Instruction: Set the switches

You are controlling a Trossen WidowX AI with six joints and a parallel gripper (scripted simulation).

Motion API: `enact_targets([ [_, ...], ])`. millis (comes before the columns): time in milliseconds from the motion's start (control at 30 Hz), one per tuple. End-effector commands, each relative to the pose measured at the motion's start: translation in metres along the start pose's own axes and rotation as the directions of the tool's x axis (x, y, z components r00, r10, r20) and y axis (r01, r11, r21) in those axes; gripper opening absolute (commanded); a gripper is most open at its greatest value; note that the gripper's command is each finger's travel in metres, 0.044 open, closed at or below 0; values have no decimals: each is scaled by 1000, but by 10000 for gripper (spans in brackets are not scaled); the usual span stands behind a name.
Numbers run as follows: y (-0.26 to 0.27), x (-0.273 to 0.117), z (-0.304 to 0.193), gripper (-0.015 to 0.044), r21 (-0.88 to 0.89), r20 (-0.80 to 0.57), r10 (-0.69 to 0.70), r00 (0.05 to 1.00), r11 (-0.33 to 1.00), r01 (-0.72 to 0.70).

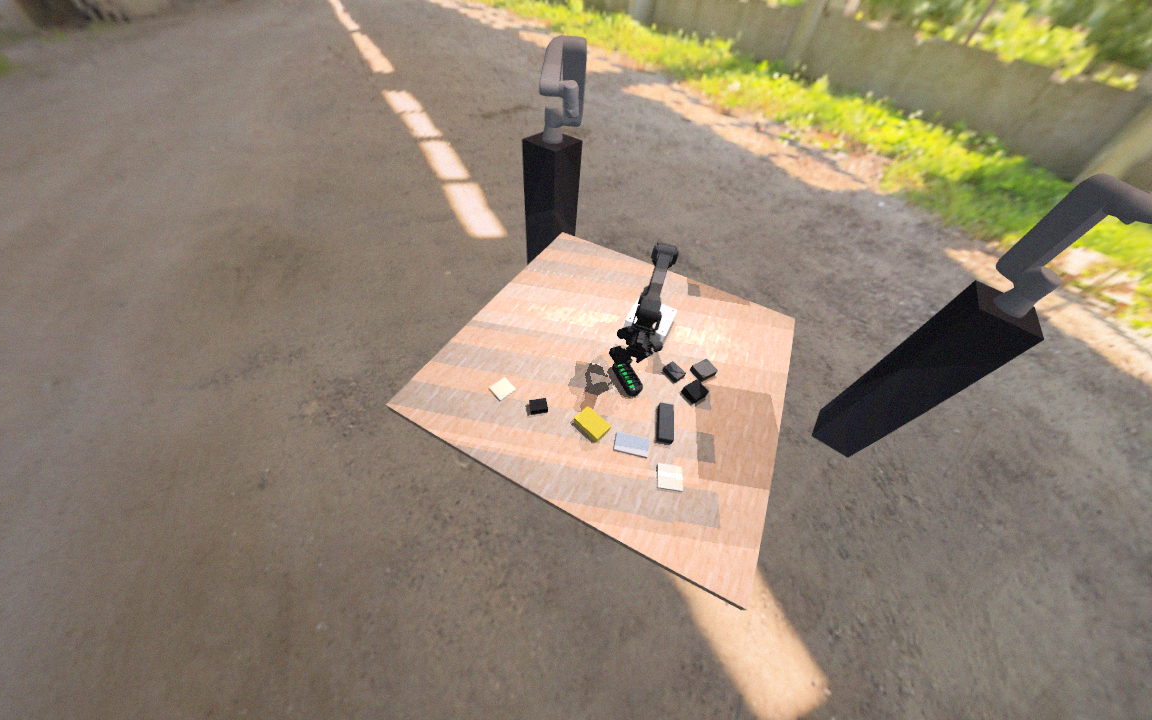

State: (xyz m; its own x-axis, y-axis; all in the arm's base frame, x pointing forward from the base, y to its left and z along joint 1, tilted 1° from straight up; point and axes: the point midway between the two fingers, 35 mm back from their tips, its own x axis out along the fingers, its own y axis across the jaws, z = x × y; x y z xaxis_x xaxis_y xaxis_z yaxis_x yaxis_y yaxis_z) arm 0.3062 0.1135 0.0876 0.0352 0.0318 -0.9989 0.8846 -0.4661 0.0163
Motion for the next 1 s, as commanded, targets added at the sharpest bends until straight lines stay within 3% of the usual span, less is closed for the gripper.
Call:
enact_targets([
  [0,0,-1,0,99,-1,-1,1,1000,1000,-1],
  [133,0,-1,0,0,-1,-1,1,1000,1000,-1],
  [500,0,-1,0,0,-1,-1,1,1000,1000,-1],
  [967,0,0,0,368,0,0,0,1000,1000,0],
])
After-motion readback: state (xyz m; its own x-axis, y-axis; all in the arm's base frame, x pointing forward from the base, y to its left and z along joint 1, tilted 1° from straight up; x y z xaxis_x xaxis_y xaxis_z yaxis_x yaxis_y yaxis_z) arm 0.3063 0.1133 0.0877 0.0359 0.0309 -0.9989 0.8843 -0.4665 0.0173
